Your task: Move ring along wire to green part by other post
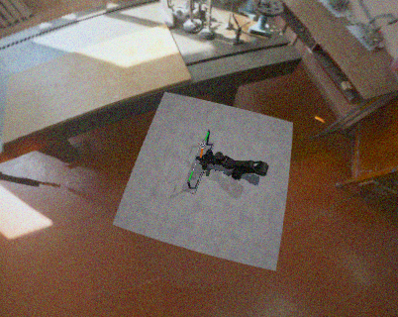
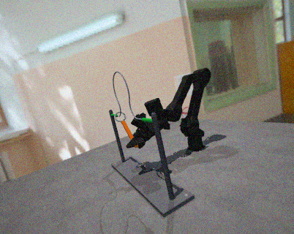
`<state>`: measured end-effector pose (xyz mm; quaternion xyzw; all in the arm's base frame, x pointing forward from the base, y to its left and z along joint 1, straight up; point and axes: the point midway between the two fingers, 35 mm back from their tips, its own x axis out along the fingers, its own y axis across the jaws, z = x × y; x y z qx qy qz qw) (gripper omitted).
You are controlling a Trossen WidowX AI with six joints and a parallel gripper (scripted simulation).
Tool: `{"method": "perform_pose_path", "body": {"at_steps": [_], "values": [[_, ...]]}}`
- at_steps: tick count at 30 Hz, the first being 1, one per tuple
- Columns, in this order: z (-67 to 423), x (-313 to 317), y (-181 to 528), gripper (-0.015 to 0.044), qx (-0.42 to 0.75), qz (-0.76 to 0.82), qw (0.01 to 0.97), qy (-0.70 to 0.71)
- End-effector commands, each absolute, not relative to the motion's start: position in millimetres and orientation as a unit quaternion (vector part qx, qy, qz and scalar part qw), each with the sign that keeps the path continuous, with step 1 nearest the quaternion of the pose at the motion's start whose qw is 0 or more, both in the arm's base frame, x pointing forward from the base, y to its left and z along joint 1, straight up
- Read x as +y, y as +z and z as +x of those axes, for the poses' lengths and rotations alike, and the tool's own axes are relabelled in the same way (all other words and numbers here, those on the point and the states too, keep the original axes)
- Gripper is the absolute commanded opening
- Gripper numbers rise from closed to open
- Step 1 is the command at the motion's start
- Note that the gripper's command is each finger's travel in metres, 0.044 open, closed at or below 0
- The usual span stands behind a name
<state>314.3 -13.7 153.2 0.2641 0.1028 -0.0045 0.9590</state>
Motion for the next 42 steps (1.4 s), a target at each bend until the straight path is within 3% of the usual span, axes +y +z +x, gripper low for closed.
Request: {"method": "perform_pose_path", "body": {"at_steps": [1, 42], "values": [[309, -2, 167, -0.015, 0.116, 0.303, 0.946, 0.013], [267, 49, 255, -0.015, 0.237, 0.572, 0.765, 0.178]]}}
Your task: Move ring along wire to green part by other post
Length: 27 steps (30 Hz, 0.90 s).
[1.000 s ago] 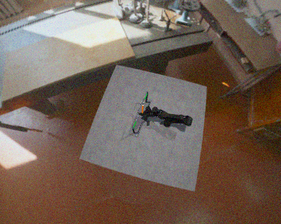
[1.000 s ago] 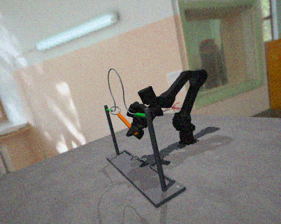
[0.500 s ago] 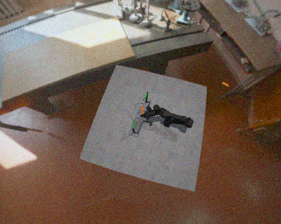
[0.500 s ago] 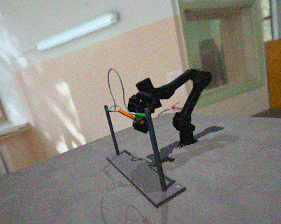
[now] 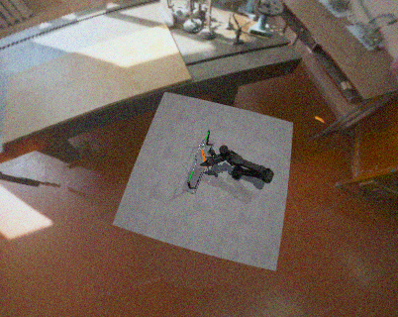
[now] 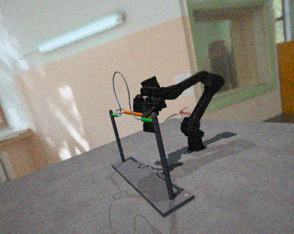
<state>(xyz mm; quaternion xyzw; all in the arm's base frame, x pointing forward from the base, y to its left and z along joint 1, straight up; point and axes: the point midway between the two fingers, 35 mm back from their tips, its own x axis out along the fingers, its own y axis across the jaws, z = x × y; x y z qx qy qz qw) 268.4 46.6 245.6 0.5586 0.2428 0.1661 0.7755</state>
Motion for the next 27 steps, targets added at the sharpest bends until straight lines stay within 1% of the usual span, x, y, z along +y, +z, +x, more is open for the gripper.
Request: {"method": "perform_pose_path", "body": {"at_steps": [1, 27], "values": [[267, 50, 257, -0.015, 0.235, 0.577, 0.761, 0.18], [265, 48, 337, -0.015, 0.168, 0.752, 0.587, 0.248]]}}
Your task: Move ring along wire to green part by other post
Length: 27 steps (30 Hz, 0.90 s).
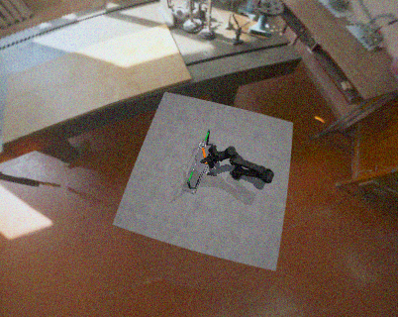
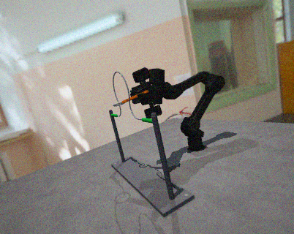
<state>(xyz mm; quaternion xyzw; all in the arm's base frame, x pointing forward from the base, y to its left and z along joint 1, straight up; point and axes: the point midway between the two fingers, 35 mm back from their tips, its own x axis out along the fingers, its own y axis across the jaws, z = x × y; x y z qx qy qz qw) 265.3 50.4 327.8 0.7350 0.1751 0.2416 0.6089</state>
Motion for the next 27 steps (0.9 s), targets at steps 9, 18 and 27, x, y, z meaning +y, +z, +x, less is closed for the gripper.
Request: {"method": "perform_pose_path", "body": {"at_steps": [9, 18, 27], "values": [[264, 41, 354, -0.015, 0.159, 0.775, 0.555, 0.256], [264, 38, 360, -0.015, 0.166, 0.77, 0.562, 0.252], [266, 38, 361, -0.015, 0.174, 0.753, 0.59, 0.234]]}}
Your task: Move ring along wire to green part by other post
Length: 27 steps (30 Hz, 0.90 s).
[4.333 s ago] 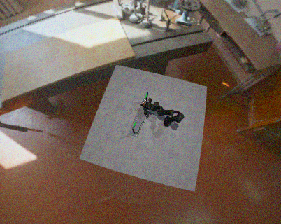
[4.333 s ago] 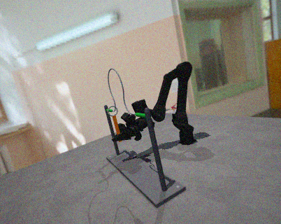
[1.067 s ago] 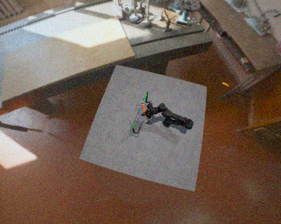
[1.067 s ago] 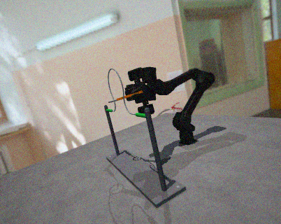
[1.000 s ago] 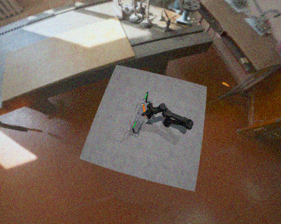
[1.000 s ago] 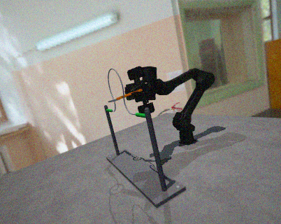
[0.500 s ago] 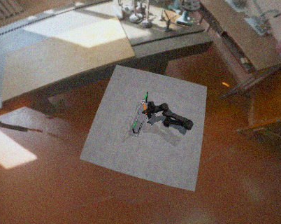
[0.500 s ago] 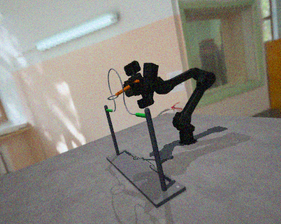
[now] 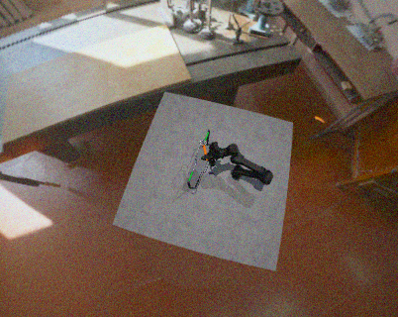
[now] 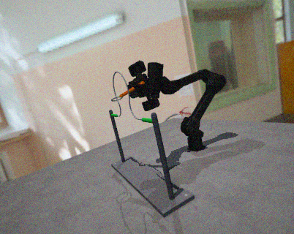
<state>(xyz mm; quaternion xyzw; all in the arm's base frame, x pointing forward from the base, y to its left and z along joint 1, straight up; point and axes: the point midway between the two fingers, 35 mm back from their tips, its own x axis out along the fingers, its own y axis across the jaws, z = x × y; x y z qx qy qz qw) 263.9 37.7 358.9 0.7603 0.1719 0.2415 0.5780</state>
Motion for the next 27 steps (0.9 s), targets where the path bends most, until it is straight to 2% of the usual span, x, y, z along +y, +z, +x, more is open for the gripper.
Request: {"method": "perform_pose_path", "body": {"at_steps": [1, 27], "values": [[267, 39, 361, -0.015, 0.171, 0.751, 0.595, 0.228], [274, 42, 348, -0.015, 0.212, 0.639, 0.725, 0.145]]}}
